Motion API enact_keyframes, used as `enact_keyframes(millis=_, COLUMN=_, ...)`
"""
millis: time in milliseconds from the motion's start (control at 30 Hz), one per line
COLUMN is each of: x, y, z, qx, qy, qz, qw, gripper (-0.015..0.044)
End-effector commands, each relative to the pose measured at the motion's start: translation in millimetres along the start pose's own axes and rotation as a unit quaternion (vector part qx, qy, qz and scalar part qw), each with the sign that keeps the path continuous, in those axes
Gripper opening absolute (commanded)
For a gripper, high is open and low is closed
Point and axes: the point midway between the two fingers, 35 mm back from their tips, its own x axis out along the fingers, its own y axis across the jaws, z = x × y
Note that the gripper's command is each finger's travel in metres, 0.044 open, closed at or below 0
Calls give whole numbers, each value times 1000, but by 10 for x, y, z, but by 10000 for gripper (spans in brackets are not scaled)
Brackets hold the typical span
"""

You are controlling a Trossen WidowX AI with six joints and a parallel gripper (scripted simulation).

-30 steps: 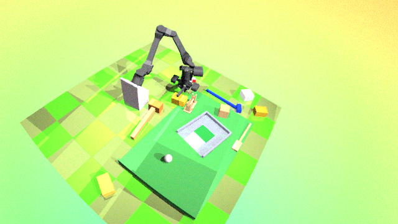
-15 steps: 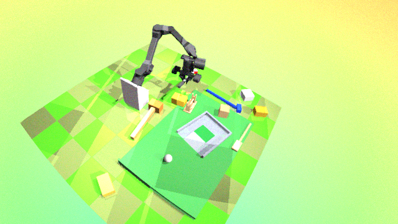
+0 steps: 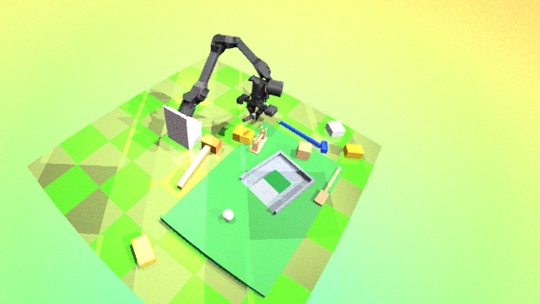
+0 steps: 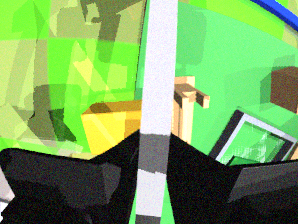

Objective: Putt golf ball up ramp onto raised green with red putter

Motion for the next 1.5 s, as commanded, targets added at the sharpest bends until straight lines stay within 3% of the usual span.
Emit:
enact_keyframes(millis=0, x=-88, y=-236, z=-194, qx=43, qy=33, qz=-32, qw=998, gripper=0)
enact_keyframes(millis=800, x=-210, y=-1063, z=-1700, qx=151, qy=241, qz=-96, qw=954, gripper=0)
enact_keyframes(millis=1467, x=-380, y=-1271, z=-3217, qx=217, qy=416, qz=-100, qw=877, gripper=0)
